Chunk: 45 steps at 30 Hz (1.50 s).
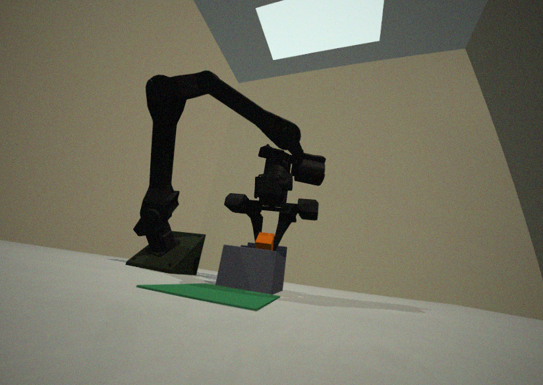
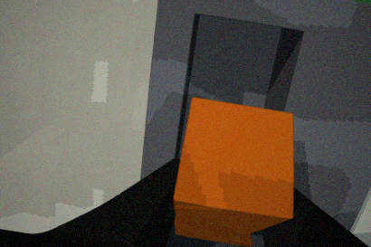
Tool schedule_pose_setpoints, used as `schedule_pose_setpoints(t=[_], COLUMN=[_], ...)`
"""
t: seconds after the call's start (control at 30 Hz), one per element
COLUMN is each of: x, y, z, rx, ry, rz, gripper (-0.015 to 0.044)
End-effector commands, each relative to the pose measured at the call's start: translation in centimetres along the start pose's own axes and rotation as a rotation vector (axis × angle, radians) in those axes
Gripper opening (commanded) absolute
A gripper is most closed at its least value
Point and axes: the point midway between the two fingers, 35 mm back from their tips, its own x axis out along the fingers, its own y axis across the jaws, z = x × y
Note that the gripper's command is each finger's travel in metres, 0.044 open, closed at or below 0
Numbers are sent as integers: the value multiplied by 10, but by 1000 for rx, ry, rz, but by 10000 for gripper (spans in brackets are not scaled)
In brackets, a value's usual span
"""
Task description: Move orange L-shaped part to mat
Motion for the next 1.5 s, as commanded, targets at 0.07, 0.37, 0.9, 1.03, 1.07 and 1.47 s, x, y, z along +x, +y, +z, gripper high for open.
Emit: schedule_pose_setpoints(t=[0.07, 0.37, 0.9, 1.03, 1.07, 1.47], x=[-9, -24, -50, -56, -58, -77], y=[1, 1, 1, 0, 0, 0], z=[-1, -1, -1, -1, -1, -1], rx=[2, 1, 1, 1, 0, 0], ry=[2, 2, 3, 3, 3, 8], rz=[6, 7, 7, 7, 7, 16], gripper=[0, 0, 0, 0, 0, 0])
